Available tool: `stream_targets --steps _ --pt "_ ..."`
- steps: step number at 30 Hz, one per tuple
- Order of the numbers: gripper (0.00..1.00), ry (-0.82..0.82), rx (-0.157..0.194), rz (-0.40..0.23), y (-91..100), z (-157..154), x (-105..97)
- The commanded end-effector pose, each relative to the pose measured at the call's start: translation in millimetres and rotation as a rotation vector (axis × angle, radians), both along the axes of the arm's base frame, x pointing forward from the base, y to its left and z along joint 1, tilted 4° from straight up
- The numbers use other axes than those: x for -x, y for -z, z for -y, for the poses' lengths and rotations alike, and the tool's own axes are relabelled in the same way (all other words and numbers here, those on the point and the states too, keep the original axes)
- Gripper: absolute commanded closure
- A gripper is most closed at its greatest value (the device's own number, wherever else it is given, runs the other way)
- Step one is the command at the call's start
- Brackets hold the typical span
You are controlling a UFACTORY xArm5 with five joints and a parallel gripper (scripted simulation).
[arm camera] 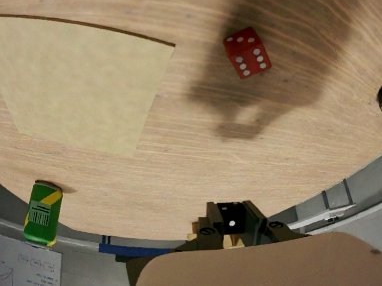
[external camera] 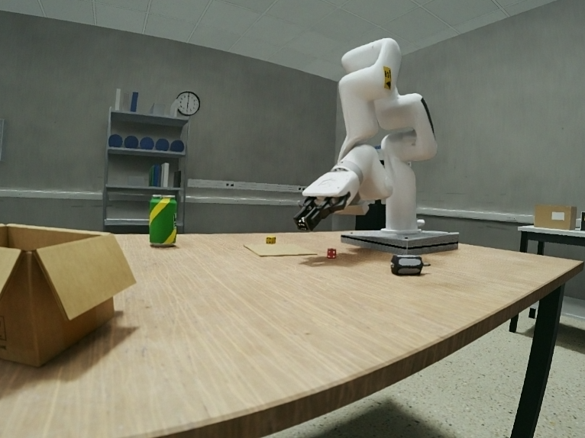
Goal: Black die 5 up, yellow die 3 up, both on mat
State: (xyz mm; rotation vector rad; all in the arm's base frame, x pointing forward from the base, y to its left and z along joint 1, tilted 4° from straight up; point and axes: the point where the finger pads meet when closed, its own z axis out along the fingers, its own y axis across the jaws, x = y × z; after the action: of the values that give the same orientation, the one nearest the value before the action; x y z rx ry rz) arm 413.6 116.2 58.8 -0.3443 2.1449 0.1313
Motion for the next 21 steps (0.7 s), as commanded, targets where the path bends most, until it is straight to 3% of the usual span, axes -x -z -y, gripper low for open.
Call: stream_targets --steps 1,8,21 --pt "0.85 0.002 0.0 0.006 21.8 0.9 -1.7" --pt "0.85 0.004 0.001 0.006 45.5 2.1 -2.6" --pt "0.85 0.005 0.002 0.006 54.3 2.5 -2.9"
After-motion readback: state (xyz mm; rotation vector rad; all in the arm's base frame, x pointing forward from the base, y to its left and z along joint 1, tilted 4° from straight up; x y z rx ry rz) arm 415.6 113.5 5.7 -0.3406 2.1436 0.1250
